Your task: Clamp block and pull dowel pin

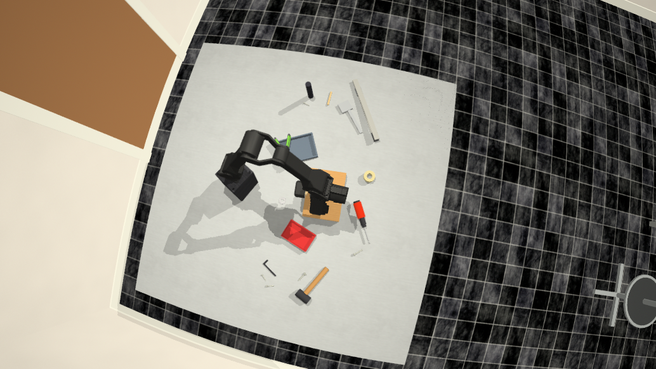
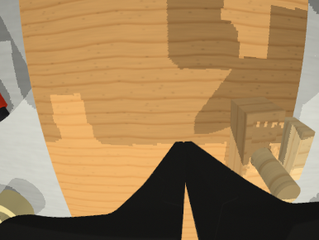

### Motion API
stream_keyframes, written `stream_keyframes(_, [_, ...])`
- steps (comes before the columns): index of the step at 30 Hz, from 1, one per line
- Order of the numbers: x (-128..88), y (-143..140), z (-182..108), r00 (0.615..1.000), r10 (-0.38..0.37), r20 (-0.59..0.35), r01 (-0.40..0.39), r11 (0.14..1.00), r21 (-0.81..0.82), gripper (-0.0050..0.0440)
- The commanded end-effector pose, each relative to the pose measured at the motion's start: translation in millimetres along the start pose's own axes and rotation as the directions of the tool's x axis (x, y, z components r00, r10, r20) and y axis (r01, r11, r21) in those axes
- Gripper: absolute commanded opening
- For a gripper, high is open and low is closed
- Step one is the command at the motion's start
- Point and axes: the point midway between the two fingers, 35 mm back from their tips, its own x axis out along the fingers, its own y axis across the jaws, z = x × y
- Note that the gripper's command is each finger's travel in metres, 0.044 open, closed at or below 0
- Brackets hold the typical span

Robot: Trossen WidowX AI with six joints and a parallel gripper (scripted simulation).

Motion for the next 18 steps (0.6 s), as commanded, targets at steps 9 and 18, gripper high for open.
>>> stream_keyframes(9, [-0.8, -21.5, -0.2, 1.0, -0.014, 0.001, 0.014, 1.0, 0.007, 0.0])
stream_keyframes(18, [-1.0, -35.0, -0.3, 1.0, -0.014, 0.001, 0.014, 1.0, 0.007, 0.0])
